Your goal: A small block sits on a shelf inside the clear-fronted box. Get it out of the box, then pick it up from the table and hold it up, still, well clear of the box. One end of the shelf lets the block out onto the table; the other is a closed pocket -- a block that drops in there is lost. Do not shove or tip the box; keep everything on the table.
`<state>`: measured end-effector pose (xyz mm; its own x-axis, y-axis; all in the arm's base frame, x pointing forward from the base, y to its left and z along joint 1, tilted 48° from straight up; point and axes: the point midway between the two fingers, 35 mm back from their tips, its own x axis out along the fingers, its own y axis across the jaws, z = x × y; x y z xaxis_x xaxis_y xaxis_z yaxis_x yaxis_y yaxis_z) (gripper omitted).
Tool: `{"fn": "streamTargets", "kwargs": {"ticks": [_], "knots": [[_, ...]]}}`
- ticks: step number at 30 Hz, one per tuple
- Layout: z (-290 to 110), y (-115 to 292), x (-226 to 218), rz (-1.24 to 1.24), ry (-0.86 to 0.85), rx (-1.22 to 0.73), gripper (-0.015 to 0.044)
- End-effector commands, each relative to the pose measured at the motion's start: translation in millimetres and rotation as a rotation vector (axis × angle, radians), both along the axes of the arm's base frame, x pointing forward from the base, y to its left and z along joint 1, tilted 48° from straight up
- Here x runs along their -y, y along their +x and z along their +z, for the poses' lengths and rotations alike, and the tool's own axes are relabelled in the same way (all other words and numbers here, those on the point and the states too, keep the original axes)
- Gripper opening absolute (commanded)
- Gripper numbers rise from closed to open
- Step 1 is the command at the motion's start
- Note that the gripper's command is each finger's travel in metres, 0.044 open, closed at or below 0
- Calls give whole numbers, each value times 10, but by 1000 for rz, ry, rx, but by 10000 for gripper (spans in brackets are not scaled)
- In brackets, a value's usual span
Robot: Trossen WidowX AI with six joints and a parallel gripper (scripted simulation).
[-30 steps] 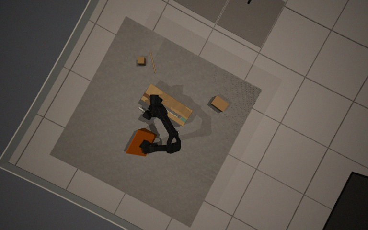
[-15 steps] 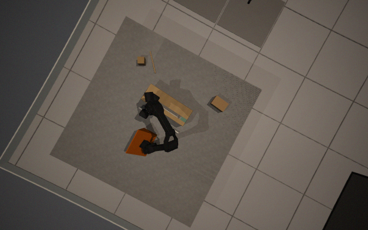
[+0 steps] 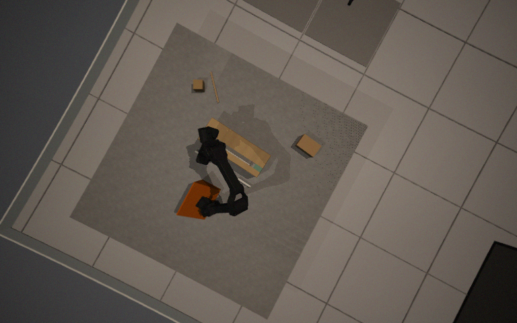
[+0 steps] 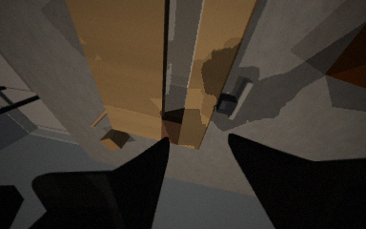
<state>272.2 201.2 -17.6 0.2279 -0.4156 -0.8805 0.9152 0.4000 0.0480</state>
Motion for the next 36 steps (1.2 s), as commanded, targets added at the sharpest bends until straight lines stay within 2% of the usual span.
{"fn": "streamTargets", "kwargs": {"ticks": [1,15,36], "knots": [[-40,-17,-20,213,-81,-84,285],[-166,-235,-102,1490,-601,-762,285],[-248,-411,-170,2424,-1020,-1520,285]]}}
